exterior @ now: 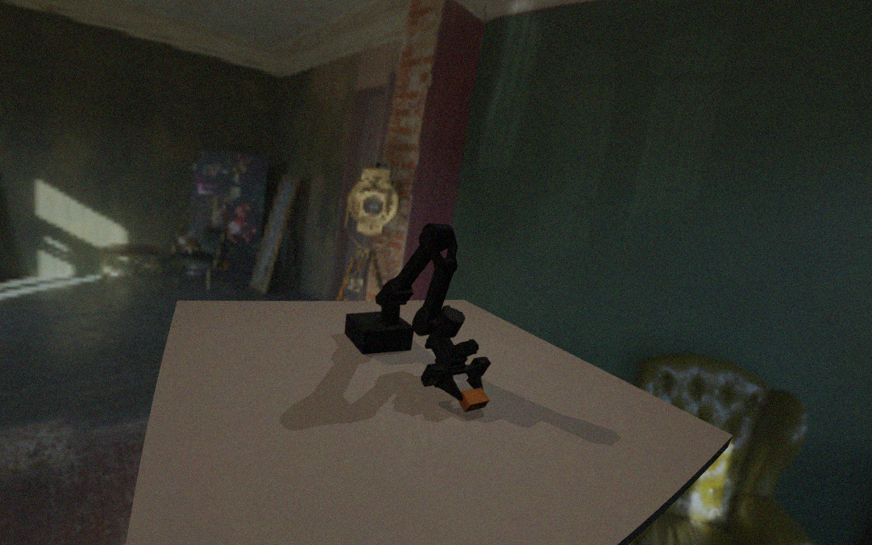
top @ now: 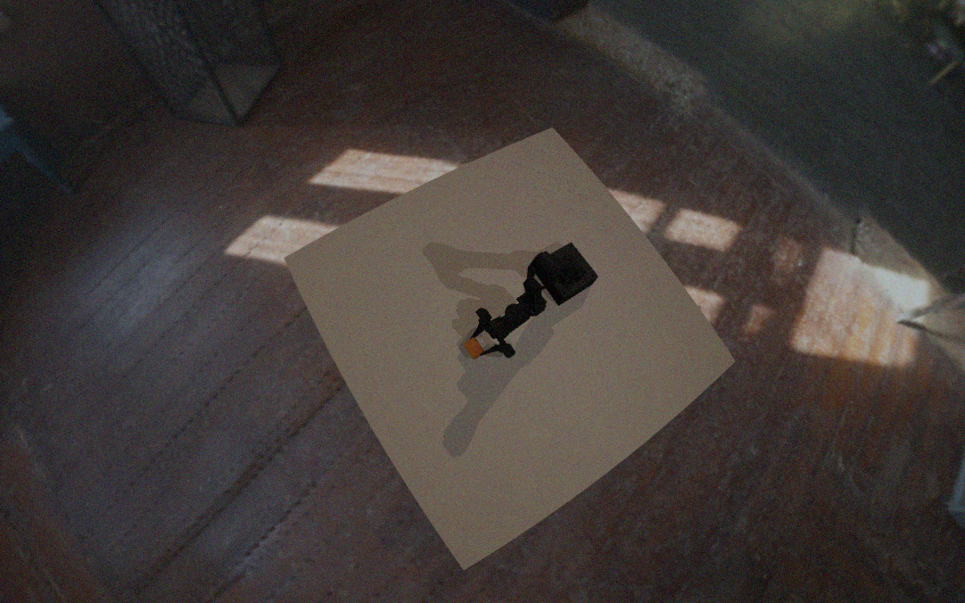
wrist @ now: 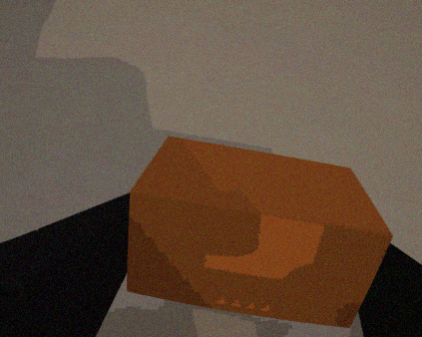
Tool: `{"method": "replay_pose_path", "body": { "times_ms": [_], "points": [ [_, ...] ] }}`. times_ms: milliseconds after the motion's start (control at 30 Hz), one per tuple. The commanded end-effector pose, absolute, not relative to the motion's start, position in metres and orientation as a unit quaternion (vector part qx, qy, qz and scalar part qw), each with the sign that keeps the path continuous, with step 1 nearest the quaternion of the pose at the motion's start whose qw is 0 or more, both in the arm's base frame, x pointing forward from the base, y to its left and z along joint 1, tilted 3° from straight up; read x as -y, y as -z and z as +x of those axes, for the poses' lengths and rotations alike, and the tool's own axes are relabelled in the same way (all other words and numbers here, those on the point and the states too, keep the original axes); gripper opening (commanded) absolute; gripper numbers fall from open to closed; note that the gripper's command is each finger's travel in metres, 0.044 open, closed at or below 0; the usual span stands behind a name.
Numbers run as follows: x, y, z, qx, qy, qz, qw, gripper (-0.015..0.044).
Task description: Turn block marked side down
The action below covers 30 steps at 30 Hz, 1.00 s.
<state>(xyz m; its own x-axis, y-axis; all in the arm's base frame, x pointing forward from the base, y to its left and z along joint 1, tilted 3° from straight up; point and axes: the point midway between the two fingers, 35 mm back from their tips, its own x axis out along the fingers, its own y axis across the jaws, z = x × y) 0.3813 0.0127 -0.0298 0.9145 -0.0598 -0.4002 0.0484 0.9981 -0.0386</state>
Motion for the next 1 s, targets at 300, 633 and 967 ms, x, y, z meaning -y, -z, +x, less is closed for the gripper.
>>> {"method": "replay_pose_path", "body": {
  "times_ms": [300, 633, 967],
  "points": [
    [-0.0121, 0.0292, 0.3803, -0.203, 0.029, -0.017, 0.979, 0.0105],
    [-0.0121, 0.0292, 0.3803, -0.203, 0.029, -0.017, 0.979, 0.0368],
    [-0.0121, 0.0292, 0.3803, -0.203, 0.029, -0.017, 0.979, 0.0440]
  ]
}}
